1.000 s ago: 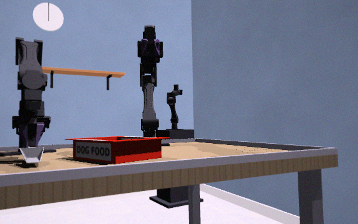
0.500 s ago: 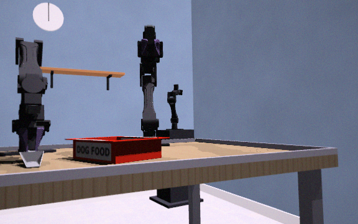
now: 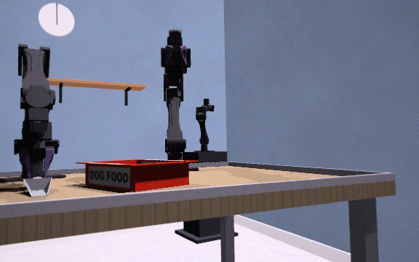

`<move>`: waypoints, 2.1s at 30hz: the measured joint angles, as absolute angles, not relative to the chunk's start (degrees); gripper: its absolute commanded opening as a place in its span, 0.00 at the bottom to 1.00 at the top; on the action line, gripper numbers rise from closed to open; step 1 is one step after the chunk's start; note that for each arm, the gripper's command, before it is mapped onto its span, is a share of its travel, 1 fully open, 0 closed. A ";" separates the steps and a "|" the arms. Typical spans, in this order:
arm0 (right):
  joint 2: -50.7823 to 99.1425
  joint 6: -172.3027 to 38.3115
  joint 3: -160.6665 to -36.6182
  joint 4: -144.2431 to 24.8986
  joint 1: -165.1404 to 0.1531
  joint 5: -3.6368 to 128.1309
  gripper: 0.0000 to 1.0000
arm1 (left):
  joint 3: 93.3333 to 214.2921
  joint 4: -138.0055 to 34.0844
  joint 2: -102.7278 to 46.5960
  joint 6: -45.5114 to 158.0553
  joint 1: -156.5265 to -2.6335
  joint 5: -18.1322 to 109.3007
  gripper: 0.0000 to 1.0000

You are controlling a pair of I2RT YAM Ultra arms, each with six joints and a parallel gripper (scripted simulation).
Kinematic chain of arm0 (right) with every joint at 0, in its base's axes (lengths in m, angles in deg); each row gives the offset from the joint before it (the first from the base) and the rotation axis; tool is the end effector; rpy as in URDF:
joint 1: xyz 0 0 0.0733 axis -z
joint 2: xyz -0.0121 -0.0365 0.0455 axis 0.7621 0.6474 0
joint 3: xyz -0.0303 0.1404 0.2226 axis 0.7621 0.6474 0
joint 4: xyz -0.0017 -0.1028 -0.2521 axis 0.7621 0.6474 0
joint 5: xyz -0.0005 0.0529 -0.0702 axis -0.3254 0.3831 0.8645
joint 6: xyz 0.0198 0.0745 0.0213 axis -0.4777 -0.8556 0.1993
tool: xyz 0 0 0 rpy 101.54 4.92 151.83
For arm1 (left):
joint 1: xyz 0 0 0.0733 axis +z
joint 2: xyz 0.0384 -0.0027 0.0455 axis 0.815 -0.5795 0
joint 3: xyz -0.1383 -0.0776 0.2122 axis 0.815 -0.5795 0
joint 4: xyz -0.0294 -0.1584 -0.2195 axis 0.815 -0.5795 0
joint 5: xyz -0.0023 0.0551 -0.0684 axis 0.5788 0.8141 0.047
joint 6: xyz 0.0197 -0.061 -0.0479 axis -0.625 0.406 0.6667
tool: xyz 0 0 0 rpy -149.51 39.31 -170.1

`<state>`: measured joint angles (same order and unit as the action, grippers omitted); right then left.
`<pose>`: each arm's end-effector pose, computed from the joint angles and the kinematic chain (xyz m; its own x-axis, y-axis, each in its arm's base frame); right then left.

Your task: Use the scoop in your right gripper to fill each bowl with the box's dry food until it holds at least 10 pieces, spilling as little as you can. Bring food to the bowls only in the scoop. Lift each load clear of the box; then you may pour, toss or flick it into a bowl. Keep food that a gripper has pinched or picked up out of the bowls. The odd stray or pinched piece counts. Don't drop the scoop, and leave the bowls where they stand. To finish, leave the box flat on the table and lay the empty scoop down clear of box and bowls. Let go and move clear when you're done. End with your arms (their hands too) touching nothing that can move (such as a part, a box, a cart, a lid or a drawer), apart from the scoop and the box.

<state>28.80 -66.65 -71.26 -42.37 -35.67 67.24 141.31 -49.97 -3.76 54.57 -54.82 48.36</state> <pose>0.2932 -0.0727 0.1146 -0.8806 0.2143 -0.4226 0.2416 0.9703 -0.0116 0.2862 -0.0001 0.4037 0.0047 0.0005 -1.0000 0.0000 1.0000 0.0005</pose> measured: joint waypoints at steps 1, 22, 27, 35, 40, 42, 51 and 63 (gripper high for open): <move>28.80 -66.65 -71.26 -42.37 -35.67 67.24 0.32 | 141.31 -49.97 -3.76 54.57 -54.82 48.36 0.26; 23.53 -66.65 -72.18 -36.42 -35.83 67.26 0.32 | 141.31 -49.97 -3.76 54.57 -54.82 48.36 0.26; 20.95 -66.76 -73.45 -32.90 -35.76 67.32 0.32 | 141.31 -49.97 -3.76 54.57 -54.82 48.36 0.26; 17.30 -66.76 -75.59 -27.87 -35.80 67.32 0.32 | 141.31 -49.97 -3.76 54.57 -54.82 48.36 0.26; 17.26 -66.78 -74.96 -27.39 -35.80 67.32 0.32 | 141.31 -49.97 -3.76 54.57 -54.82 48.36 0.26; 17.28 -66.78 -74.94 -27.39 -35.80 67.32 0.32 | 141.31 -49.97 -3.76 54.57 -54.82 48.36 0.26; 17.32 -66.80 -75.02 -27.72 -35.85 67.32 0.32 | 141.31 -49.97 -3.76 54.57 -54.82 48.36 0.26; 12.40 -66.87 -77.19 -36.75 -39.43 67.11 0.32 | 141.31 -49.78 -3.80 54.60 -54.75 48.31 0.26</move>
<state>12.40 -66.87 -77.19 -36.75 -39.43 67.11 141.31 -49.78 -3.80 54.60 -54.75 48.31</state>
